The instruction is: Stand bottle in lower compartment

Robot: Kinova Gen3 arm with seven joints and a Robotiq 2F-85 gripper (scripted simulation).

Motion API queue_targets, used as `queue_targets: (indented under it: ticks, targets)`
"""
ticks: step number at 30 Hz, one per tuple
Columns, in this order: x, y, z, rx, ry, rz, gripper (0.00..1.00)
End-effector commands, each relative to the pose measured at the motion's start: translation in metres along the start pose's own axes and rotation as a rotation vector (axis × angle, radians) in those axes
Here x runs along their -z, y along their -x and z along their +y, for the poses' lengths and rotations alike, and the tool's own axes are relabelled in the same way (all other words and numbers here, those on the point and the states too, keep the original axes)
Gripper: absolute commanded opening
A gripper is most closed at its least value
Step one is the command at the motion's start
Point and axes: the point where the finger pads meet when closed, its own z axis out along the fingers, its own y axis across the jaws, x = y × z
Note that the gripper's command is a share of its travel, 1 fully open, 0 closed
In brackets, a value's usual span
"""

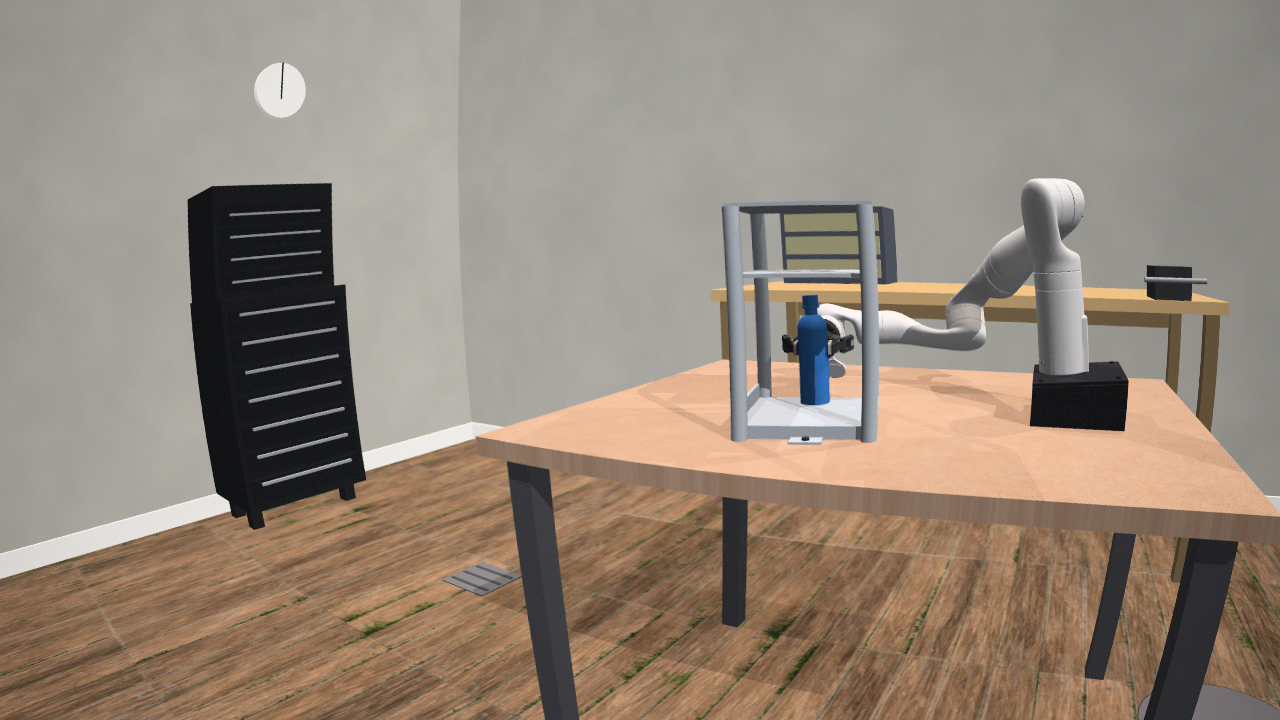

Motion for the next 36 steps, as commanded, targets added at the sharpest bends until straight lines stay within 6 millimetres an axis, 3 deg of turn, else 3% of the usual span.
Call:
queue_targets:
  ticks: [1,2,4,5,7,8,12,13,15,16,36]
  targets:
    - [-0.0009,-0.0025,0.0023,0.007,0.009,0.004,0.0]
    - [-0.0009,-0.0025,0.0023,0.007,0.009,0.004,0.15]
    - [-0.0009,-0.0025,0.0023,0.007,0.009,0.004,0.15]
    - [-0.0009,-0.0025,0.0023,0.007,0.009,0.004,0.29]
    - [-0.0009,-0.0025,0.0023,0.007,0.009,0.004,0.29]
    - [-0.0009,-0.0025,0.0023,0.007,0.009,0.004,0.44]
    - [-0.0009,-0.0025,0.0023,0.007,0.009,0.004,0.44]
    - [-0.0009,-0.0025,0.0023,0.007,0.009,0.004,0.58]
    - [-0.0009,-0.0025,0.0023,0.007,0.009,0.004,0.58]
    - [-0.0009,-0.0025,0.0023,0.007,0.009,0.004,0.73]
    - [-0.0001,-0.0026,0.0023,0.006,0.009,0.004,0.73]
